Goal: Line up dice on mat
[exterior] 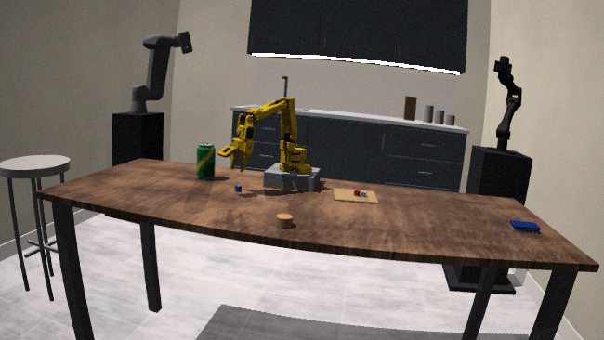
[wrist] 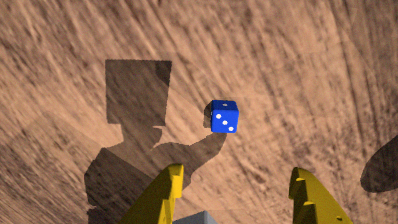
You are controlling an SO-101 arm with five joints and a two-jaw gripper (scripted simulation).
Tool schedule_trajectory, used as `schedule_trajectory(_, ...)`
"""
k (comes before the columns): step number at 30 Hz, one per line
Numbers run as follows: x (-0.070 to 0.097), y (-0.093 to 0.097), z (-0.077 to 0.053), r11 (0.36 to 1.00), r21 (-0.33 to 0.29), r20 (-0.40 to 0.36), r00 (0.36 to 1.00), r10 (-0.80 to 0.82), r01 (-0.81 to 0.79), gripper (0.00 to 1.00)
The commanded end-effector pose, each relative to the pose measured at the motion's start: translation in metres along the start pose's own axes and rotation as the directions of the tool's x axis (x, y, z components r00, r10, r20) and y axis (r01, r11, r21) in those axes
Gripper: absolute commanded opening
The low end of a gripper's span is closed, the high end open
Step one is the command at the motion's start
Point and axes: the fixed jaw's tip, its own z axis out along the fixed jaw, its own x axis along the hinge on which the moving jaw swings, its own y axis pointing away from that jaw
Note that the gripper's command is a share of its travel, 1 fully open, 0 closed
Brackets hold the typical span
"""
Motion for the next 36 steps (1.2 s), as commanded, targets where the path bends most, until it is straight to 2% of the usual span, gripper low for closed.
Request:
schedule_trajectory(1,0.008,0.000,0.013,1.000,-0.013,-0.067,0.998,-0.005,0.005,0.25)
schedule_trajectory(7,0.010,0.001,0.014,1.000,-0.014,-0.077,0.997,-0.006,0.005,0.25)
schedule_trajectory(8,0.012,-0.002,0.020,1.000,-0.018,-0.101,0.995,0.001,-0.003,0.25)
schedule_trajectory(28,0.012,-0.002,0.020,1.000,-0.018,-0.101,0.995,0.001,-0.003,0.25)
schedule_trajectory(36,0.012,-0.002,0.025,1.000,-0.018,-0.101,0.995,0.001,-0.003,0.25)
